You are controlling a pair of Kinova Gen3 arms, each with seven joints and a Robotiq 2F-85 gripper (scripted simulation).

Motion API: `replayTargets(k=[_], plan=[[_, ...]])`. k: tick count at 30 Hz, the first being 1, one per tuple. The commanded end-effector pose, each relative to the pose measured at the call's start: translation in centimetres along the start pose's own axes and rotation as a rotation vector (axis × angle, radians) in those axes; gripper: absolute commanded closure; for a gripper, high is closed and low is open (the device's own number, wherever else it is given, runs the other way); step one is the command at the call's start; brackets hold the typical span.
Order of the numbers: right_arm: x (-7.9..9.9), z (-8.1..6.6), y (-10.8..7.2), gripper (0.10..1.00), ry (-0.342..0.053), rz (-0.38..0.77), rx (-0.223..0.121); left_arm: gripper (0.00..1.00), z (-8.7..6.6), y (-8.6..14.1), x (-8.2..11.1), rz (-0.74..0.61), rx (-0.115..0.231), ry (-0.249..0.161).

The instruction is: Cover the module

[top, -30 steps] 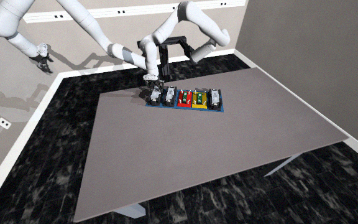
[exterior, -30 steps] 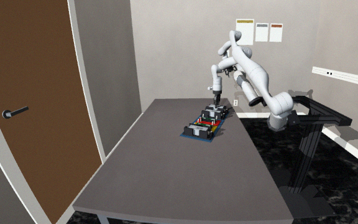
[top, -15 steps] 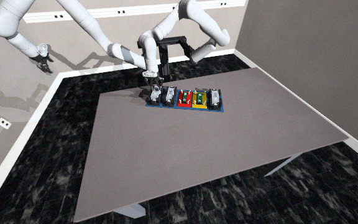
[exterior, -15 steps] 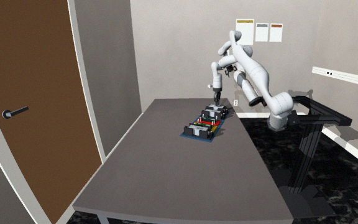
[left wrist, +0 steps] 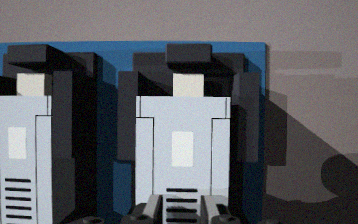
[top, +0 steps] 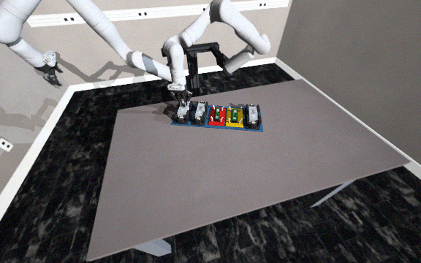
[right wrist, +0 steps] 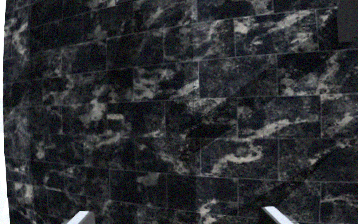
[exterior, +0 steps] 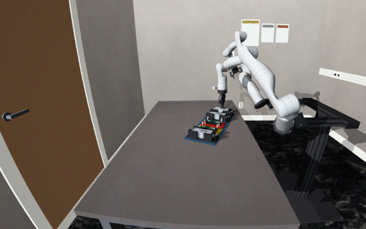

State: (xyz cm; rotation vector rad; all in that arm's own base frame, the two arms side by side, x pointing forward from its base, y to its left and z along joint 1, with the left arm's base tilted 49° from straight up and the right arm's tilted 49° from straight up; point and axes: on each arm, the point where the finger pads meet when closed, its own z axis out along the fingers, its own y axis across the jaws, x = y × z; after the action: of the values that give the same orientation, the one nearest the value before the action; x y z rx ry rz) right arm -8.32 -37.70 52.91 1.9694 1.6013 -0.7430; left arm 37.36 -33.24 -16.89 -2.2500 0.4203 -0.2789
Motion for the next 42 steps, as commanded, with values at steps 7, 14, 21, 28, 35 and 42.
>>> replayTargets(k=[7, 14, 21, 28, 35, 42], plan=[[-0.03, -0.04, -0.04, 0.100, -0.001, 0.001, 0.000, 1.000, -0.17, 0.05, 0.05, 0.000, -0.002, 0.002], [-0.03, -0.04, -0.04, 0.100, -0.001, 0.001, 0.000, 1.000, -0.17, 0.05, 0.05, 0.000, -0.002, 0.002], [-0.03, -0.04, -0.04, 0.100, -0.001, 0.001, 0.000, 1.000, -0.17, 0.05, 0.05, 0.000, -0.002, 0.002], [-0.03, -0.04, -0.04, 0.100, -0.001, 0.001, 0.000, 1.000, -0.17, 0.05, 0.05, 0.000, -0.002, 0.002], [-0.03, -0.04, -0.04, 0.100, -0.001, 0.001, 0.000, 0.002, -0.17, 0.05, 0.05, 0.000, -0.002, 0.002], [-0.03, -0.04, -0.04, 0.100, -0.001, 0.001, 0.000, 0.002, -0.17, 0.05, 0.05, 0.000, -0.002, 0.002]])
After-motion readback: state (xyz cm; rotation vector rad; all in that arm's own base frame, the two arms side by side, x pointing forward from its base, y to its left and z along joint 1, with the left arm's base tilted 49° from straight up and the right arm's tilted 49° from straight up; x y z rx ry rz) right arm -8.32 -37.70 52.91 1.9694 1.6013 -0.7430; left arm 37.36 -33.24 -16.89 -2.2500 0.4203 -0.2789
